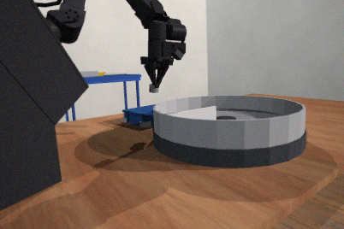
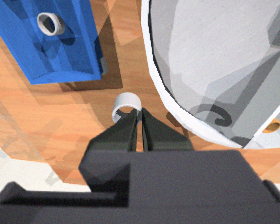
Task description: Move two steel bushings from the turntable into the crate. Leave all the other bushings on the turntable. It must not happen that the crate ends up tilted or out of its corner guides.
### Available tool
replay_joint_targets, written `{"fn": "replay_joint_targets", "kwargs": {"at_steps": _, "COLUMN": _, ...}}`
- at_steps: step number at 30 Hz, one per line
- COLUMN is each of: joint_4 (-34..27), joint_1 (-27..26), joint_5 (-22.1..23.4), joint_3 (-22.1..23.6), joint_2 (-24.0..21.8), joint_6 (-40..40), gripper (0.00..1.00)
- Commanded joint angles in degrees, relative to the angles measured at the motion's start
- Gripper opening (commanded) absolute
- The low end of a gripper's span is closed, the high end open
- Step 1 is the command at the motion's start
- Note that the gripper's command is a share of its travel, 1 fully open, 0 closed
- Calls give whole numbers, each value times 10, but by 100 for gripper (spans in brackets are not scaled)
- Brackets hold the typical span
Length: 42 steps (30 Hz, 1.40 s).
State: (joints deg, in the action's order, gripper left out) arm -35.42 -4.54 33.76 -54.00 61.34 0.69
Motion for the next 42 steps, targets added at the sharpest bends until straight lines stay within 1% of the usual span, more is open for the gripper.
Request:
{"fn": "replay_joint_targets", "kwargs": {"at_steps": 1, "joint_4": -8, "joint_1": 45, "joint_5": -65, "joint_3": -31, "joint_2": -31, "joint_6": -74, "gripper": 0}}
{"fn": "replay_joint_targets", "kwargs": {"at_steps": 3, "joint_4": -11, "joint_1": 77, "joint_5": -90, "joint_3": -41, "joint_2": -35, "joint_6": -97, "gripper": 0}}
{"fn": "replay_joint_targets", "kwargs": {"at_steps": 5, "joint_4": -11, "joint_1": 77, "joint_5": -90, "joint_3": -41, "joint_2": -35, "joint_6": -97, "gripper": 0}}
{"fn": "replay_joint_targets", "kwargs": {"at_steps": 6, "joint_4": -14, "joint_1": 98, "joint_5": -111, "joint_3": -48, "joint_2": -34, "joint_6": -110, "gripper": 0}}
{"fn": "replay_joint_targets", "kwargs": {"at_steps": 11, "joint_4": -23, "joint_1": 171, "joint_5": -167, "joint_3": -74, "joint_2": -34, "joint_6": -158, "gripper": 0}}
{"fn": "replay_joint_targets", "kwargs": {"at_steps": 13, "joint_4": -26, "joint_1": 201, "joint_5": -193, "joint_3": -86, "joint_2": -13, "joint_6": -174, "gripper": 0}}
{"fn": "replay_joint_targets", "kwargs": {"at_steps": 20, "joint_4": -41, "joint_1": 287, "joint_5": -264, "joint_3": -127, "joint_2": 7, "joint_6": -224, "gripper": 0}}
{"fn": "replay_joint_targets", "kwargs": {"at_steps": 22, "joint_4": -41, "joint_1": 287, "joint_5": -264, "joint_3": -127, "joint_2": 7, "joint_6": -224, "gripper": 0}}
{"fn": "replay_joint_targets", "kwargs": {"at_steps": 27, "joint_4": -52, "joint_1": 333, "joint_5": -304, "joint_3": -155, "joint_2": 23, "joint_6": -251, "gripper": 0}}
{"fn": "replay_joint_targets", "kwargs": {"at_steps": 33, "joint_4": -63, "joint_1": 370, "joint_5": -336, "joint_3": -180, "joint_2": 38, "joint_6": -273, "gripper": 0}}
{"fn": "replay_joint_targets", "kwargs": {"at_steps": 40, "joint_4": -69, "joint_1": 387, "joint_5": -351, "joint_3": -193, "joint_2": 40, "joint_6": -283, "gripper": 0}}
{"fn": "replay_joint_targets", "kwargs": {"at_steps": 42, "joint_4": -70, "joint_1": 391, "joint_5": -355, "joint_3": -196, "joint_2": 48, "joint_6": -285, "gripper": 0}}
